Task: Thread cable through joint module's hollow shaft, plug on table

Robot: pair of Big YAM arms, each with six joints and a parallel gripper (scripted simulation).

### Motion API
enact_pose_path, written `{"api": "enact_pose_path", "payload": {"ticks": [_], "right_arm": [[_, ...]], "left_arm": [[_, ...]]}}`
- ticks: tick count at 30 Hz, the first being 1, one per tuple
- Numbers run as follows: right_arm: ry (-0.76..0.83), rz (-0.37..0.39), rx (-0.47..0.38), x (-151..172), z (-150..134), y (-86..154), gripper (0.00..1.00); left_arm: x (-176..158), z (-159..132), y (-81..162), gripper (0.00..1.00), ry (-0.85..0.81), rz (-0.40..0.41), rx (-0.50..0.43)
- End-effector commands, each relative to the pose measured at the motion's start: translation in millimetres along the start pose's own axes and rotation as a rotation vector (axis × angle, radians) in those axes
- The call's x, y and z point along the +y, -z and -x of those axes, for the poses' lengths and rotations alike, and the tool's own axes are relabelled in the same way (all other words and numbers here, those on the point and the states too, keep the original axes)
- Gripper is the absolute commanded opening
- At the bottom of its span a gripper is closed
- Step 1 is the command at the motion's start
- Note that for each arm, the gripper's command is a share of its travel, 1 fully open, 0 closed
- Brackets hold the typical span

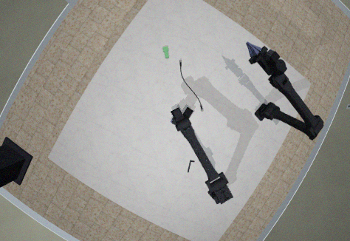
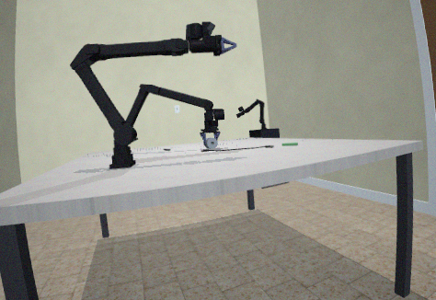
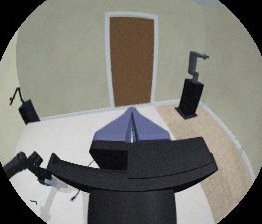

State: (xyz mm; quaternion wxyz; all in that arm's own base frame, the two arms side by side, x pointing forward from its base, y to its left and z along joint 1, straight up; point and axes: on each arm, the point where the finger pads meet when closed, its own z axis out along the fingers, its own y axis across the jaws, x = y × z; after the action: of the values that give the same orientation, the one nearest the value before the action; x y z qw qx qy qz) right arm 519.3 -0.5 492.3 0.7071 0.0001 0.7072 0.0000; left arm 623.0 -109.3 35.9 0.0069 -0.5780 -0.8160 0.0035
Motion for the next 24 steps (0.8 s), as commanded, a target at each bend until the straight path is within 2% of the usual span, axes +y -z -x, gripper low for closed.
{"api": "enact_pose_path", "payload": {"ticks": [1, 3, 4, 7, 20, 21, 24], "right_arm": [[0.013, 0.009, -0.055, 6.0, 39.1, 2.9, 0.00], [0.013, 0.009, -0.055, 6.0, 39.1, 2.9, 0.00], [0.013, 0.009, -0.055, 6.0, 39.1, 2.9, 0.00], [0.013, 0.009, -0.056, 6.0, 39.1, 2.9, 0.00], [0.013, 0.009, -0.055, 6.0, 39.1, 2.9, 0.00], [0.013, 0.009, -0.055, 6.0, 39.1, 2.9, 0.00], [0.013, 0.009, -0.055, 6.0, 39.1, 2.9, 0.00]], "left_arm": [[37.6, 16.3, 76.1, 0.70, 0.011, 0.162, -0.086], [33.7, 14.0, 76.9, 0.70, 0.011, 0.143, -0.075], [38.7, 15.6, 76.1, 0.70, 0.015, 0.163, -0.087], [35.3, 12.1, 77.0, 0.70, 0.021, 0.144, -0.076], [39.0, 12.9, 76.6, 0.70, 0.024, 0.158, -0.084], [39.0, 12.8, 76.6, 0.96, 0.024, 0.158, -0.084], [37.5, 12.2, 75.7, 0.96, 0.021, 0.149, -0.081]]}}
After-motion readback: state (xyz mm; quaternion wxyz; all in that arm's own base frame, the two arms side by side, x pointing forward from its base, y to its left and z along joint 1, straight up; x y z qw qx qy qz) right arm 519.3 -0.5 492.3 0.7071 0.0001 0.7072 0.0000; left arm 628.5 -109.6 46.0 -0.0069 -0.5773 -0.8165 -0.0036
